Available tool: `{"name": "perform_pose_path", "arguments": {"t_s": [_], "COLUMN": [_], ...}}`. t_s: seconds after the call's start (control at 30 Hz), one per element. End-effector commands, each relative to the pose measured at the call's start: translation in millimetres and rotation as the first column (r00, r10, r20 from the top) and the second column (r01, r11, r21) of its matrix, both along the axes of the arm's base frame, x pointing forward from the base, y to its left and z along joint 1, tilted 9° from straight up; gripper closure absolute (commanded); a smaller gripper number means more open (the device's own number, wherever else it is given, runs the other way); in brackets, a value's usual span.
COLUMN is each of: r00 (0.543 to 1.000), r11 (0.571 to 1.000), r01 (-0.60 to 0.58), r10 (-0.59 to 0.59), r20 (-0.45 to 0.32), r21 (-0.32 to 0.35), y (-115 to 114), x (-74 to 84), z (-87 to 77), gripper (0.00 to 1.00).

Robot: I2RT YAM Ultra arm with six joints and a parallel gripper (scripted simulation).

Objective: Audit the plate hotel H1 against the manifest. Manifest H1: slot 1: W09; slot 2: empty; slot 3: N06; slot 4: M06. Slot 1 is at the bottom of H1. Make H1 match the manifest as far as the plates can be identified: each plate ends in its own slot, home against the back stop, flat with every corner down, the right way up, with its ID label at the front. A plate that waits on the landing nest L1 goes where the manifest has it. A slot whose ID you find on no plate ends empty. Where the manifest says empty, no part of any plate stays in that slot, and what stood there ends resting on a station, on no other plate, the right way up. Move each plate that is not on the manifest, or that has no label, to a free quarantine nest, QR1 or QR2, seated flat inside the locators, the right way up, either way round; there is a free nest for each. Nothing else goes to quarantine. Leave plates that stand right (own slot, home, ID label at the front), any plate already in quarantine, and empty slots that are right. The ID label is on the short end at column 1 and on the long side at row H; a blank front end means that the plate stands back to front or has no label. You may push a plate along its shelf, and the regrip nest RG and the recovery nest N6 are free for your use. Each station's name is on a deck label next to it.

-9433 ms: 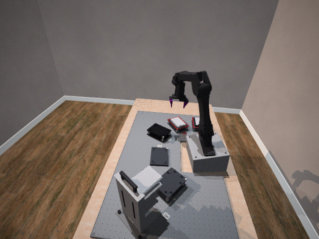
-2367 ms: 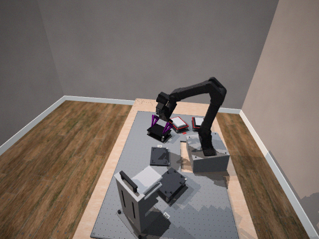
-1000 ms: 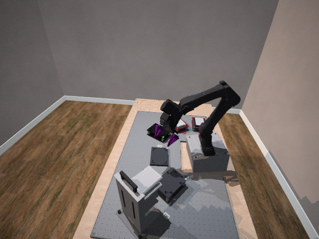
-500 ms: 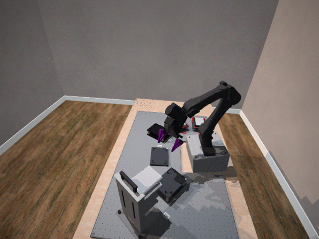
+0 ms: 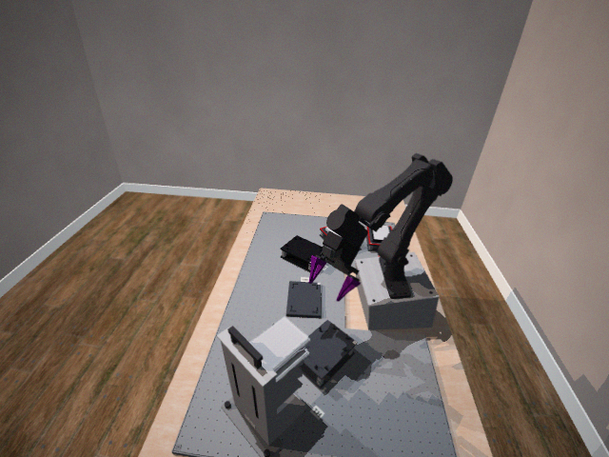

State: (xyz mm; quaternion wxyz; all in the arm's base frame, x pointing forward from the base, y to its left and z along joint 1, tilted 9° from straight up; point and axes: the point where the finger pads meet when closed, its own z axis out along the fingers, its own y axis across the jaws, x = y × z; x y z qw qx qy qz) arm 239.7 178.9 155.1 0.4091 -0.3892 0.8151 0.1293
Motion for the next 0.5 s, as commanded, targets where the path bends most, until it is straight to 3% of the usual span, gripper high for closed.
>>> {"name": "perform_pose_path", "arguments": {"t_s": [0.0, 0.47], "r00": [0.999, 0.999], "r11": [0.999, 0.999], "r01": [0.039, 0.039], "r10": [-0.039, -0.039], "r20": [0.023, 0.021], "r21": [0.023, 0.025], "y": [3.9, 42.6], "x": [2.8, -17.2], "z": [8.5, 5.8], "gripper": [0.00, 0.00]}}
